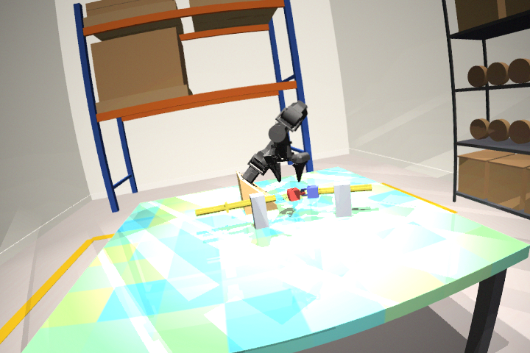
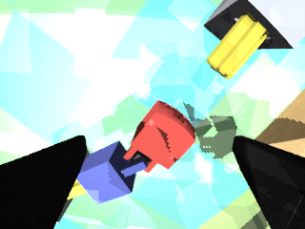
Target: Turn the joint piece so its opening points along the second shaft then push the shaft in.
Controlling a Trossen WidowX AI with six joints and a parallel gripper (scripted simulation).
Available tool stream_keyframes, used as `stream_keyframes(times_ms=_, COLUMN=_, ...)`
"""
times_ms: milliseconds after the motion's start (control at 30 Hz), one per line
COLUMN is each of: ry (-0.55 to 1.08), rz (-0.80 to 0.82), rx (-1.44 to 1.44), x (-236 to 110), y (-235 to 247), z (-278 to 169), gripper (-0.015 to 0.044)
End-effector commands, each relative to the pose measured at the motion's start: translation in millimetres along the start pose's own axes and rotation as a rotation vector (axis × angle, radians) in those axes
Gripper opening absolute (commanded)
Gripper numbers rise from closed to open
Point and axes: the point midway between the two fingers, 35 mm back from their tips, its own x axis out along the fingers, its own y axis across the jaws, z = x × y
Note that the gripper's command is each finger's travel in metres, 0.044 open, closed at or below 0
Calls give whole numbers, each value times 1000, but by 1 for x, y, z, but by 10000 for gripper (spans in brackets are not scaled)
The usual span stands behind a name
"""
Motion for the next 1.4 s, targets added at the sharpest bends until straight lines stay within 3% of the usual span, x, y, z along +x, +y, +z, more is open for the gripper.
stream_keyframes(times_ms=0, ry=-19, rz=-5, rx=-124, x=-14, y=1, z=-1, gripper=440)
stream_keyframes(times_ms=500, ry=-63, rz=-41, rx=-620, x=-66, y=-1, z=-10, gripper=440)
stream_keyframes(times_ms=700, ry=-64, rz=-43, rx=-642, x=-69, y=-1, z=-11, gripper=440)
stream_keyframes(times_ms=1367, ry=68, rz=12, rx=-118, x=-49, y=-23, z=27, gripper=440)
